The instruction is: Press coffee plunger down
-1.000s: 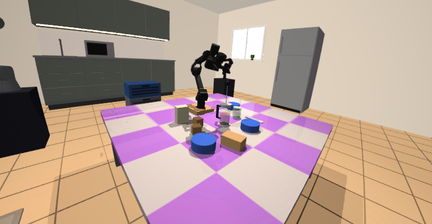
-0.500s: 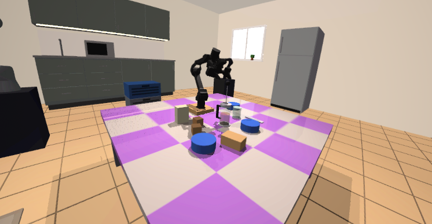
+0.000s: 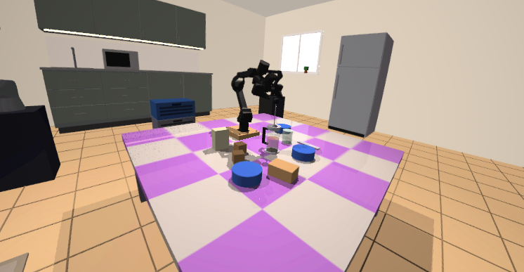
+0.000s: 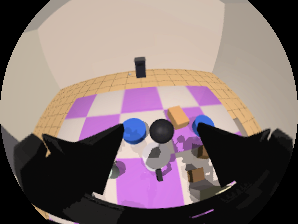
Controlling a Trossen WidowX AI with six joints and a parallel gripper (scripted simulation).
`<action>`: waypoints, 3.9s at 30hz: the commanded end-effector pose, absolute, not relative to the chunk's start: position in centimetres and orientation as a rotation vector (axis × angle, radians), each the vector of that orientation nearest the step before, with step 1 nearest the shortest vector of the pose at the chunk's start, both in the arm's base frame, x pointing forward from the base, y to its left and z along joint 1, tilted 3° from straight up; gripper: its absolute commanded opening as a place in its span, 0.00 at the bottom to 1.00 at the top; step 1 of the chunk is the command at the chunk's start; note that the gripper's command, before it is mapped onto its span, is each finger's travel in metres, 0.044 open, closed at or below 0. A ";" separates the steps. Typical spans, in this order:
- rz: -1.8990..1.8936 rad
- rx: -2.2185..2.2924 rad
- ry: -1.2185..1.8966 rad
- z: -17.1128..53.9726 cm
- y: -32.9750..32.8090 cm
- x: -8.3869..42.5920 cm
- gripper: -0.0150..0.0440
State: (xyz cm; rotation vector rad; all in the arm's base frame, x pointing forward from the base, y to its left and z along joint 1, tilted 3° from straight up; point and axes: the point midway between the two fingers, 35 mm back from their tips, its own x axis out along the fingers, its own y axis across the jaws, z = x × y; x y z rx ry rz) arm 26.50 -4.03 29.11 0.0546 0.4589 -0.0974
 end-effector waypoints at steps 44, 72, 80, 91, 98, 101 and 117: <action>-0.102 0.062 0.469 25.8 -4.1 27.9 0.47; -0.102 0.062 0.468 21.2 -4.0 28.7 0.47; -0.102 0.062 0.468 19.9 -4.0 28.9 0.47; -0.102 0.062 0.468 18.1 -3.9 29.3 0.47; -0.102 0.062 0.468 17.3 -3.9 29.8 0.47; -0.102 0.062 0.468 17.3 -3.9 30.1 0.47; -0.101 0.062 0.467 17.6 -3.9 30.5 0.47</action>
